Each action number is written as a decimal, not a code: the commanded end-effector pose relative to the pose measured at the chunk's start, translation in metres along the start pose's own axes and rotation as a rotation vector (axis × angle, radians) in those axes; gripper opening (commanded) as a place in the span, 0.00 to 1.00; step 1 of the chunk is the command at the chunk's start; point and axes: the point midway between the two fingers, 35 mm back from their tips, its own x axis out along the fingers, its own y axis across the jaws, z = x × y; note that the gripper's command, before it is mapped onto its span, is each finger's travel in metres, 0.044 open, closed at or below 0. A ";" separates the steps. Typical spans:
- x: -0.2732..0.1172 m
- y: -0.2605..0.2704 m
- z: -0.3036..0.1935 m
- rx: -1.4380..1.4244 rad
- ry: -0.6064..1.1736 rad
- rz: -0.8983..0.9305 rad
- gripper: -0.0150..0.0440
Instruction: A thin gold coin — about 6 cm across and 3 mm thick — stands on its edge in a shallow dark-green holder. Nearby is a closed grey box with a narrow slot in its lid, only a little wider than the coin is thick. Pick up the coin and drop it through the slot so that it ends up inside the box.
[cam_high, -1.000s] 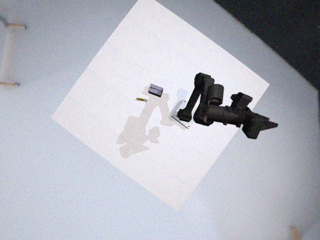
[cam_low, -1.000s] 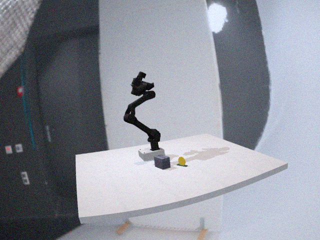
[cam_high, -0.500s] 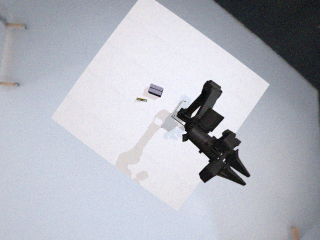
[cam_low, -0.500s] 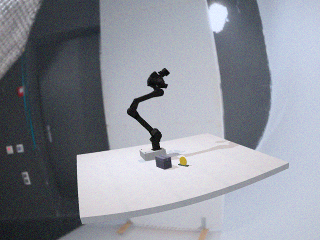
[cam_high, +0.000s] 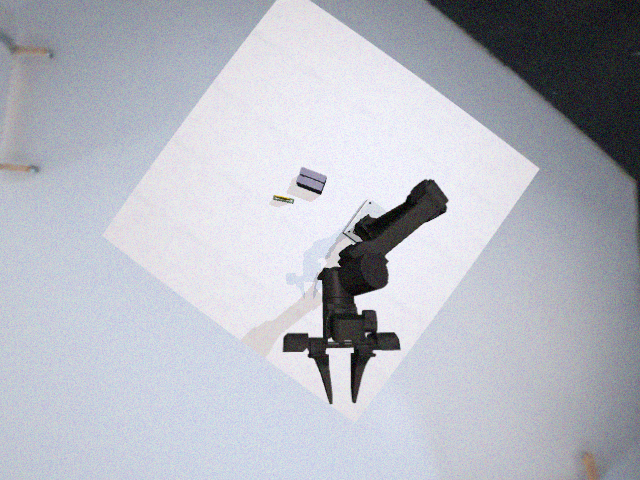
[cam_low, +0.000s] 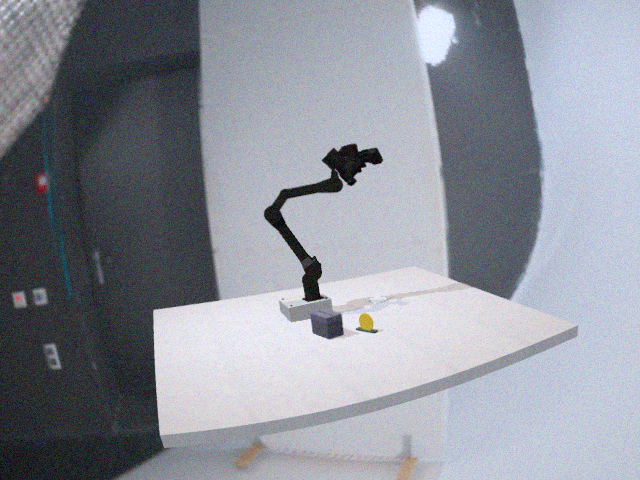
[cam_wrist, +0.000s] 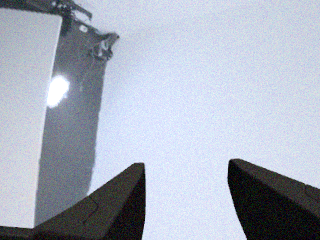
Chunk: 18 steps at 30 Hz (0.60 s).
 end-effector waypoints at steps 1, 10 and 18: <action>-0.004 -0.030 -0.010 0.018 0.040 -0.107 0.53; -0.054 -0.140 -0.070 0.096 0.255 -0.511 0.53; -0.142 -0.217 -0.123 0.240 0.451 -0.865 0.53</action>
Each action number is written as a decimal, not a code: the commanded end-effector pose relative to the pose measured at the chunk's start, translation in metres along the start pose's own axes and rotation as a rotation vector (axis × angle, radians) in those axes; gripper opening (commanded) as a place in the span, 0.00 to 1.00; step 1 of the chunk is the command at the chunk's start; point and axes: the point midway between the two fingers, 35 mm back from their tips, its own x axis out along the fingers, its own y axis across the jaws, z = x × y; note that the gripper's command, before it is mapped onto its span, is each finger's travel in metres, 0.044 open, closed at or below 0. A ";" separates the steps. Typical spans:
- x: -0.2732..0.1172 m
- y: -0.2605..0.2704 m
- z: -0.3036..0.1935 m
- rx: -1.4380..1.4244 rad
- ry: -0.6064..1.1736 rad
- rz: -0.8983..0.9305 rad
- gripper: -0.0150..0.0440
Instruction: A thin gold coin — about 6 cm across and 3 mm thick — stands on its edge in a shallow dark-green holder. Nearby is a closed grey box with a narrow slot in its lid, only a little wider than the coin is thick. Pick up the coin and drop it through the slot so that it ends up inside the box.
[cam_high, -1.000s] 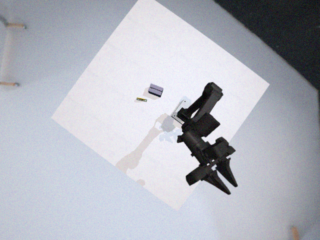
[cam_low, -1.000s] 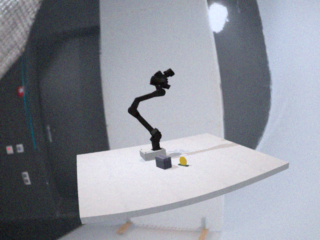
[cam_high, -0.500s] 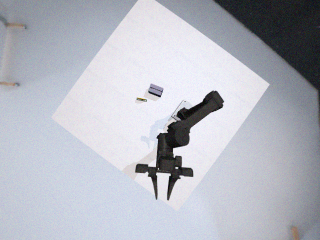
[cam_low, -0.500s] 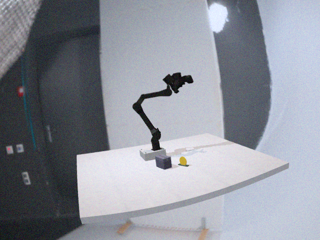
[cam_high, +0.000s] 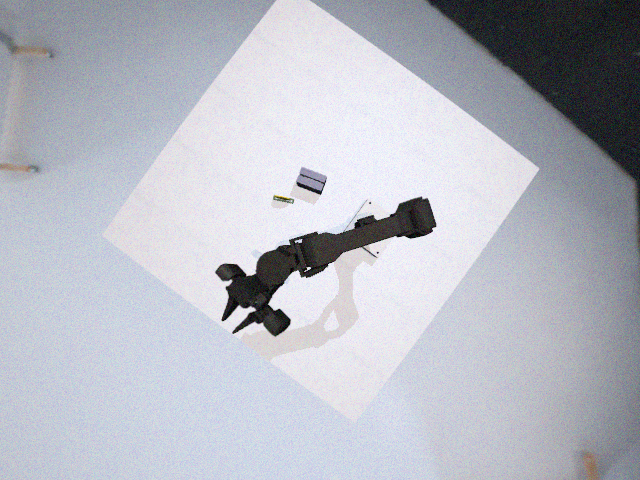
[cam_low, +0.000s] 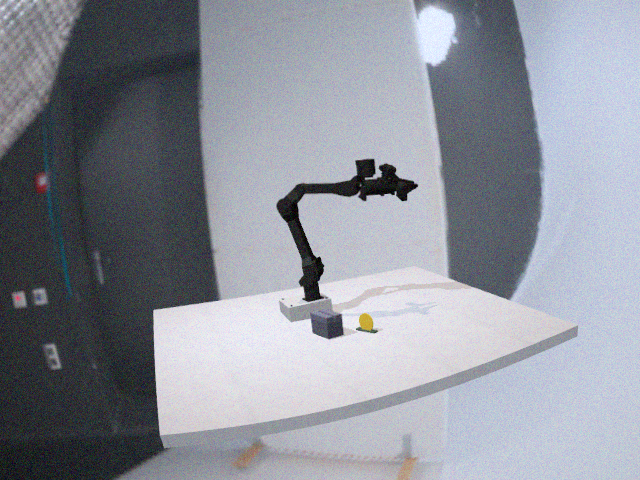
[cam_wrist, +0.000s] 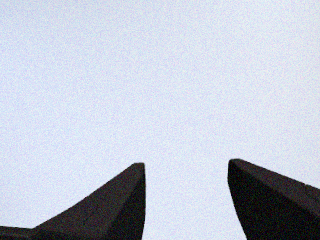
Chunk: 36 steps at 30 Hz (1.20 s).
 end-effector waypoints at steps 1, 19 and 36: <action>-0.004 -0.055 -0.022 0.062 0.093 -0.166 0.53; -0.138 -0.240 -0.168 0.352 0.748 -0.829 0.53; -0.254 -0.258 -0.236 0.620 1.247 -0.981 0.53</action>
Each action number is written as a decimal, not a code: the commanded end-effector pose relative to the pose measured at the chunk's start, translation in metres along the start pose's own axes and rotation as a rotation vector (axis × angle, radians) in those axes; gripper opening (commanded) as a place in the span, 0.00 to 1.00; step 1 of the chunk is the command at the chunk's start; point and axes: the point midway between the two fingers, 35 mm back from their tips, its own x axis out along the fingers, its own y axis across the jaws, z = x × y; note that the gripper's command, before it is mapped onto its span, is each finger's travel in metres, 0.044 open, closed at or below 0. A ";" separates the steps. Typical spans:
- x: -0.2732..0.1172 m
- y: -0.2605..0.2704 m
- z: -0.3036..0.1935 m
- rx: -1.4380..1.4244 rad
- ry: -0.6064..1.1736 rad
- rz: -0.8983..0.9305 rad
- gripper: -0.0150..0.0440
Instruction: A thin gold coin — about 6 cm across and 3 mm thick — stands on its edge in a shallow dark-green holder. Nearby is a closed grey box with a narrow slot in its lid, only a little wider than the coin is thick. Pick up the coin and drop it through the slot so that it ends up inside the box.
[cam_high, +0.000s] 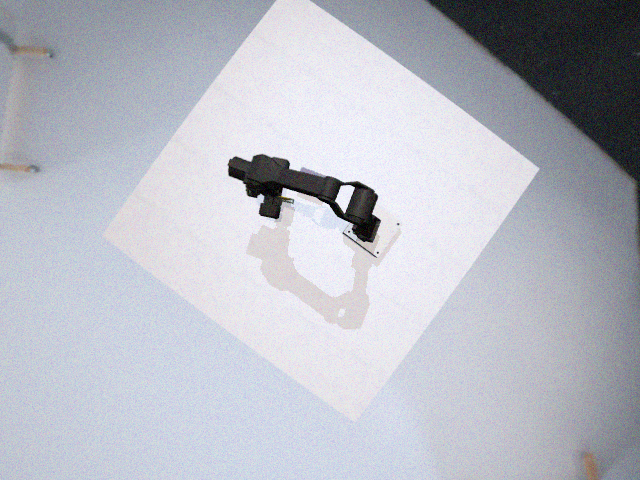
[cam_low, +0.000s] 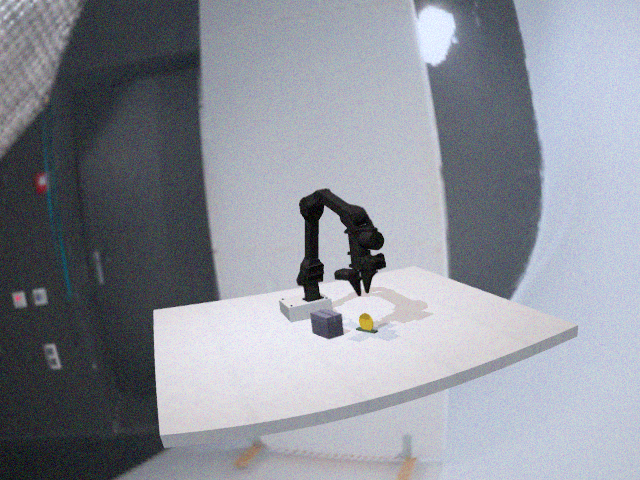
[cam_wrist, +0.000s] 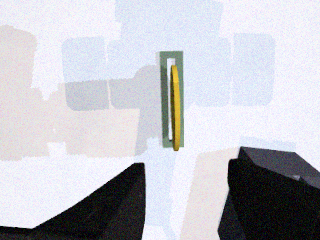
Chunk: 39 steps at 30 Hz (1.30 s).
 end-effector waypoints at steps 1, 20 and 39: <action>0.001 0.000 0.004 -0.004 0.008 -0.010 0.53; 0.053 -0.001 0.002 -0.004 0.009 -0.009 0.53; 0.084 -0.001 0.004 -0.004 0.009 -0.009 0.53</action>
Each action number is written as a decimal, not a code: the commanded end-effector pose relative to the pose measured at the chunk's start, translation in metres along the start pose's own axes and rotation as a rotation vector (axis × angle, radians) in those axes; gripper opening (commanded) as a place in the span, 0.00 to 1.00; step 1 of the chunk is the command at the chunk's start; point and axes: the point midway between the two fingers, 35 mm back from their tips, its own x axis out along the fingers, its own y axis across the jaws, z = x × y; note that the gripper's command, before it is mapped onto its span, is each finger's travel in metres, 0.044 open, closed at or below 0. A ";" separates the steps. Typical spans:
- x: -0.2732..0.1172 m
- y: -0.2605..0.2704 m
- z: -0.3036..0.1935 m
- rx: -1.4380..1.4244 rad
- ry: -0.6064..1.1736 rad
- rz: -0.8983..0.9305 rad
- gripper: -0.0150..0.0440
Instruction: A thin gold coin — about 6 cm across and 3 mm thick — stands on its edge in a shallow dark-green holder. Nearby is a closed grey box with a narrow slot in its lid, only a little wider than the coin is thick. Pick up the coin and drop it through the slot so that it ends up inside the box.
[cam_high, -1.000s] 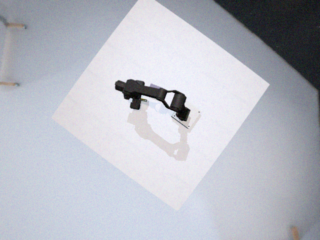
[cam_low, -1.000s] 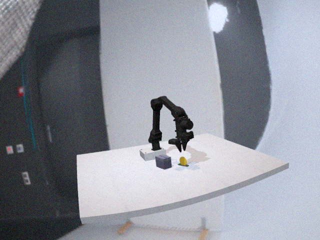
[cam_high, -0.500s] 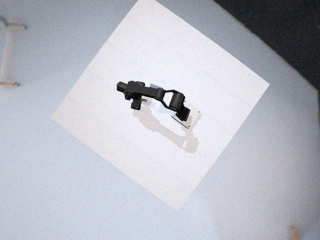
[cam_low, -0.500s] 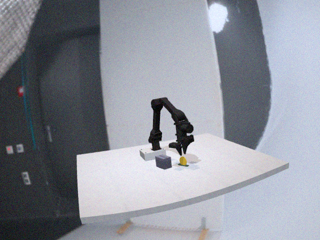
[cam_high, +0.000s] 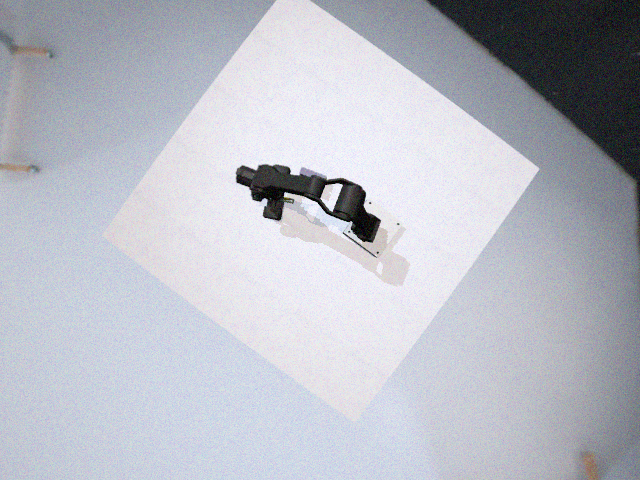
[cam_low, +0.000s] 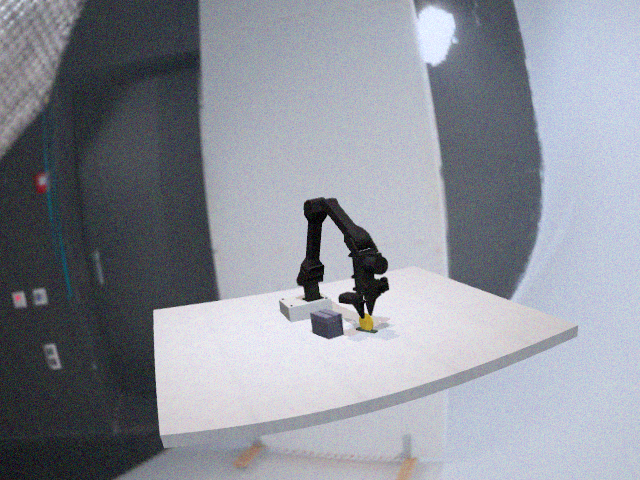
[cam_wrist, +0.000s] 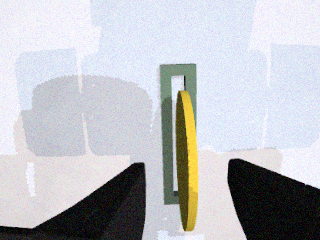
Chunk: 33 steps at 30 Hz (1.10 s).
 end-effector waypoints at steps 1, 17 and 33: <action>0.008 -0.001 -0.002 -0.003 0.008 -0.003 0.53; 0.034 -0.001 -0.003 -0.003 0.008 -0.004 0.53; 0.041 -0.001 -0.004 -0.003 0.008 -0.004 0.25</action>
